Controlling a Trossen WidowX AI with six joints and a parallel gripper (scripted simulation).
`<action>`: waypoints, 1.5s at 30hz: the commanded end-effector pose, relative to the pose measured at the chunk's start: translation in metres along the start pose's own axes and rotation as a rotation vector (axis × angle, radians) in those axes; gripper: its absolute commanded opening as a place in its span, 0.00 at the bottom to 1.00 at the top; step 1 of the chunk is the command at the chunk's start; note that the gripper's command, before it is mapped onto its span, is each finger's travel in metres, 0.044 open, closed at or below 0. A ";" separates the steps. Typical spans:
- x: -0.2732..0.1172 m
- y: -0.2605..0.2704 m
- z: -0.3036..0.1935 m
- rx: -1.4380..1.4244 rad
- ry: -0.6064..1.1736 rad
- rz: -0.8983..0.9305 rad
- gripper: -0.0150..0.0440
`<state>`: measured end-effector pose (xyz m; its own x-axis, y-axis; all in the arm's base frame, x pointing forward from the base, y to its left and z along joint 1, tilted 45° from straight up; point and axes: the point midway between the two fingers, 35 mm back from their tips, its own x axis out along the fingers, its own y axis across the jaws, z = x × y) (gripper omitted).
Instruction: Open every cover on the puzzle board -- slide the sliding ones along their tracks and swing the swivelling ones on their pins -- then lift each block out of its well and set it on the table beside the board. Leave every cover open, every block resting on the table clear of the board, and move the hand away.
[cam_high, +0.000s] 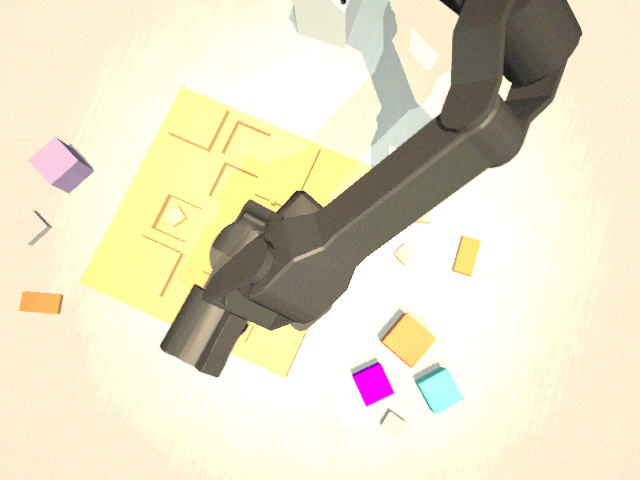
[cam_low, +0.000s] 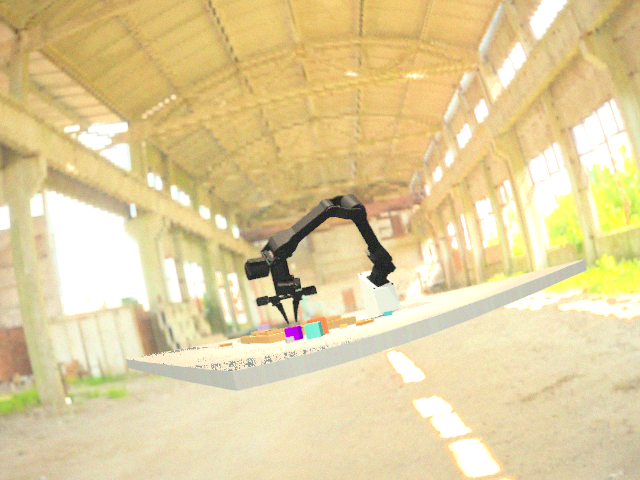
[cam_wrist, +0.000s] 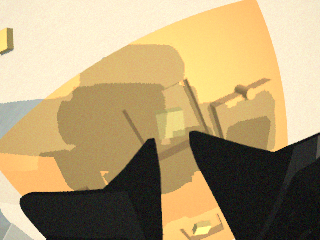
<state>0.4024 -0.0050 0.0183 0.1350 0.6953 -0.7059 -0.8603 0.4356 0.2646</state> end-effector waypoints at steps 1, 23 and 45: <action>-0.030 -0.002 0.000 -0.010 -0.001 -0.014 0.50; -0.004 -0.002 0.001 -0.010 -0.003 -0.013 0.50; -0.004 -0.002 0.002 -0.010 -0.003 -0.013 0.50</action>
<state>0.4042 -0.0090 0.0218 0.1489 0.6888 -0.7095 -0.8658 0.4374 0.2430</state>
